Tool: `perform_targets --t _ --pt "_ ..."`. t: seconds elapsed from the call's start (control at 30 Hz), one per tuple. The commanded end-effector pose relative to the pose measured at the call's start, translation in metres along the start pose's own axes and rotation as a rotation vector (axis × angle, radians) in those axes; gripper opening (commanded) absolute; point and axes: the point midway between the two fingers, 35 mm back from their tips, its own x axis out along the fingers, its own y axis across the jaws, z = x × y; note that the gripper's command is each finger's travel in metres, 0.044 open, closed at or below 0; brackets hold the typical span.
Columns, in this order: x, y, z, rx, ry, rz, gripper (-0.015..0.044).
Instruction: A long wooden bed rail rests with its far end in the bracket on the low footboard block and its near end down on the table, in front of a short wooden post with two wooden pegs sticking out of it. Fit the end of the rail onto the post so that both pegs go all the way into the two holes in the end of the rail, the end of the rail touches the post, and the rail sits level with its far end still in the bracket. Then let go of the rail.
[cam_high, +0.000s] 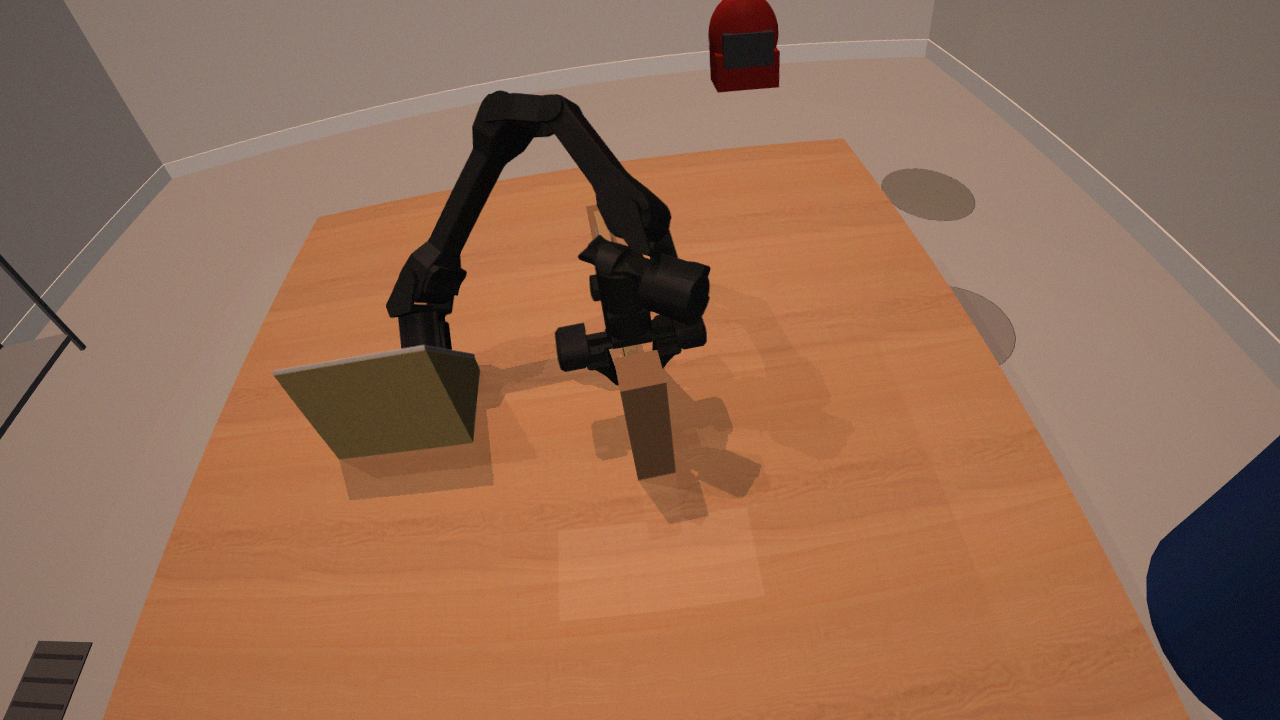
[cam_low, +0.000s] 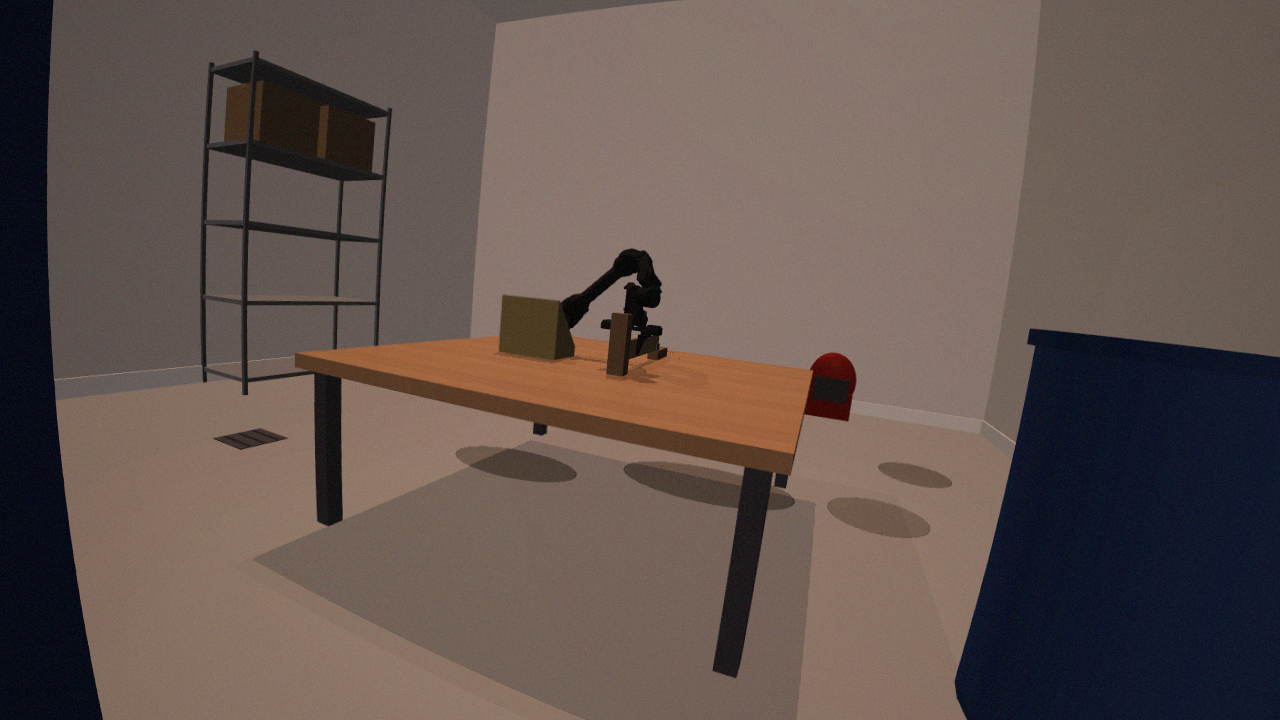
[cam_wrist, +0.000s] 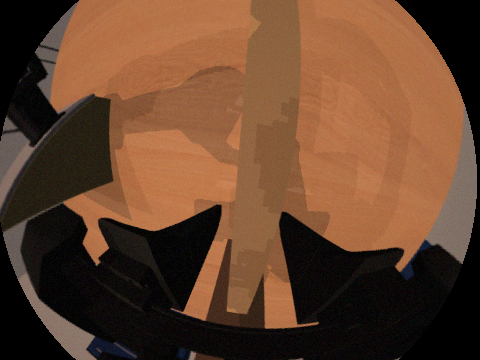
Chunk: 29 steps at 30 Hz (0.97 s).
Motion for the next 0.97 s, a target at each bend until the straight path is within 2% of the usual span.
perform_targets --t 0.0,0.13,0.3,0.47,0.93 --pt "0.000 0.000 0.000 -0.001 0.000 -0.001 0.0341" --pt "0.000 0.000 0.000 -0.001 0.000 -0.001 0.0440" --pt "-0.002 0.000 0.002 -0.001 0.001 -0.002 0.0440" --pt "-0.030 0.001 0.030 -0.001 0.005 -0.013 0.0440" --pt "-0.030 0.001 0.030 -0.001 0.005 -0.013 0.0440"
